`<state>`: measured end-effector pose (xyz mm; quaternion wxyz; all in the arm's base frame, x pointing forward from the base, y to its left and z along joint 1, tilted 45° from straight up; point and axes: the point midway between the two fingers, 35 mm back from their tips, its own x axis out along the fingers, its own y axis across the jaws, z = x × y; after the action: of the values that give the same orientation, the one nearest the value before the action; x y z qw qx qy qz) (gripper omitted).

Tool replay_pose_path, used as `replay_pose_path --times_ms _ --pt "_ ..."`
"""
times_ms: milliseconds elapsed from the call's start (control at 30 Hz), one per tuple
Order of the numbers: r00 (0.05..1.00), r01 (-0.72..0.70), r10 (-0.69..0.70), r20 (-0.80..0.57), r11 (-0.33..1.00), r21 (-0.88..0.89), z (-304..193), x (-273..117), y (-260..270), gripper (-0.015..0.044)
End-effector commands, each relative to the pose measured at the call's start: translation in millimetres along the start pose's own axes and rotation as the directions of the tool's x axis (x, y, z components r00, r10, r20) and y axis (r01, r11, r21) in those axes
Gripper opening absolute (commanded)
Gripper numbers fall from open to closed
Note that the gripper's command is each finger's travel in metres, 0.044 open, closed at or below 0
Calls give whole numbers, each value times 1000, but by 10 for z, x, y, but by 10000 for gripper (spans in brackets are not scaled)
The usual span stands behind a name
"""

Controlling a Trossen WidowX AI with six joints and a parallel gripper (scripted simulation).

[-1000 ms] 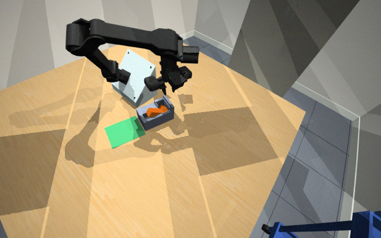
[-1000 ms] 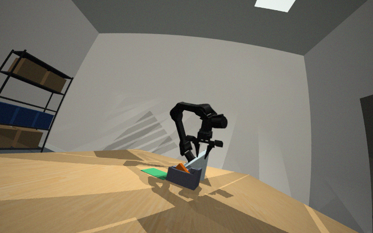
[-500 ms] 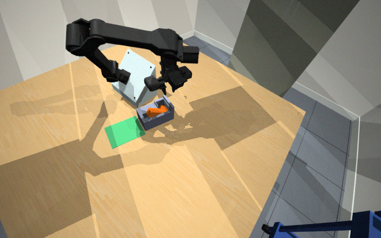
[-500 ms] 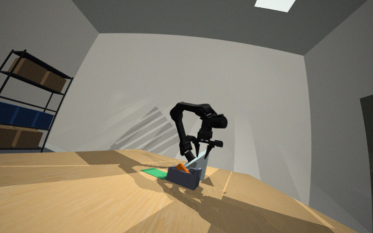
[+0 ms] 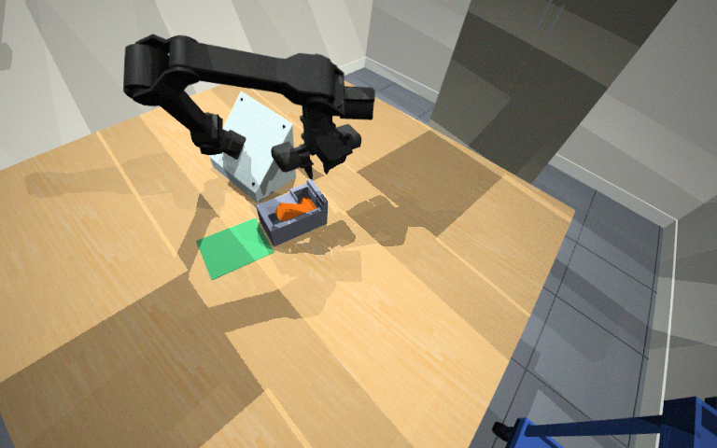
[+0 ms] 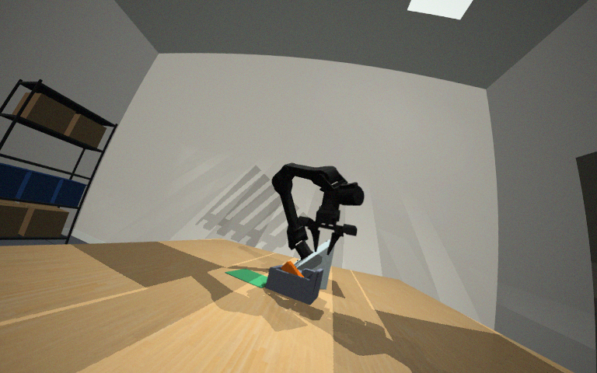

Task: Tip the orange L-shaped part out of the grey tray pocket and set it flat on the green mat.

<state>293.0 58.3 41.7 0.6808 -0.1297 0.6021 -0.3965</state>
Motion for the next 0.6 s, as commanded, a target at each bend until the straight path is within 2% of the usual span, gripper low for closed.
replay_pose_path --times_ms 0,400,567 --pt "1000 -1 1 2 1000 -4 1 -1 1 180" --pt "1000 -1 1 2 1000 -4 1 -1 1 180" --pt "1000 4 -4 -7 1000 1 7 327 -3 180"
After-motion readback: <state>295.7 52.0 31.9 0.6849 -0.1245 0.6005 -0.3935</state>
